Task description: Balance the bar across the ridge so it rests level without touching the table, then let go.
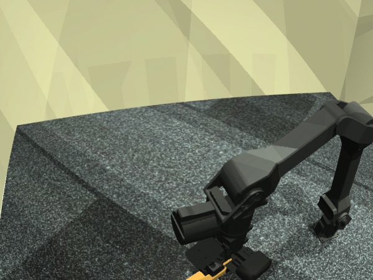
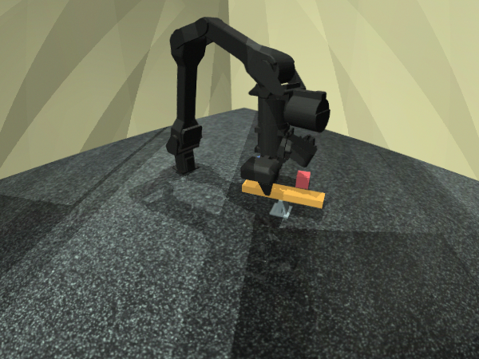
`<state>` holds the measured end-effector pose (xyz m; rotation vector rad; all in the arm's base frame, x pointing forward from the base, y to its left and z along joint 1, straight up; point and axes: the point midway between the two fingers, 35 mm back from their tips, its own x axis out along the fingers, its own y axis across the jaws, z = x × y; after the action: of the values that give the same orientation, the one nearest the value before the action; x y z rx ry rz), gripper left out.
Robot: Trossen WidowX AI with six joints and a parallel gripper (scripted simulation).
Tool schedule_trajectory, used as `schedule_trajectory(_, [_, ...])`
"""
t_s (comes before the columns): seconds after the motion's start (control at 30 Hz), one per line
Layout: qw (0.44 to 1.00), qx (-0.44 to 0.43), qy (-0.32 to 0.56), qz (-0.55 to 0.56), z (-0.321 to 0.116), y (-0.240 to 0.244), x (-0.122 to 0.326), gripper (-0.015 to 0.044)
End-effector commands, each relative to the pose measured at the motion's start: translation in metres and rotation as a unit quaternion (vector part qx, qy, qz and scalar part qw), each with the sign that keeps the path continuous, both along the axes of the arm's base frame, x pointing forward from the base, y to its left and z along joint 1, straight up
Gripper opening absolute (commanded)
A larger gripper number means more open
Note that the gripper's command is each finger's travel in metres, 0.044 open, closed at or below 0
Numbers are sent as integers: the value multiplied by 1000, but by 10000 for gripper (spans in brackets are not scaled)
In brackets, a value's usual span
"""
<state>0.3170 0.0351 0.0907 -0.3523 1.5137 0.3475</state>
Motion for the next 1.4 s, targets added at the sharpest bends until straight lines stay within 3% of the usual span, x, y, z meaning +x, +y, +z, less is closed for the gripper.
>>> schedule_trajectory(0.0, [1000, 0, 0, 0, 0, 0, 0, 185])
schedule_trajectory(0.17, [1000, 0, 0, 0, 0, 0, 0, 185])
schedule_trajectory(0.5, [1000, 0, 0, 0, 0, 0, 0, 440])
schedule_trajectory(0.63, [1000, 0, 0, 0, 8, 0, 1, 440])
schedule_trajectory(0.9, [1000, 0, 0, 0, 98, 0, -2, 440])
schedule_trajectory(1.37, [1000, 0, 0, 0, 100, 0, -3, 440])
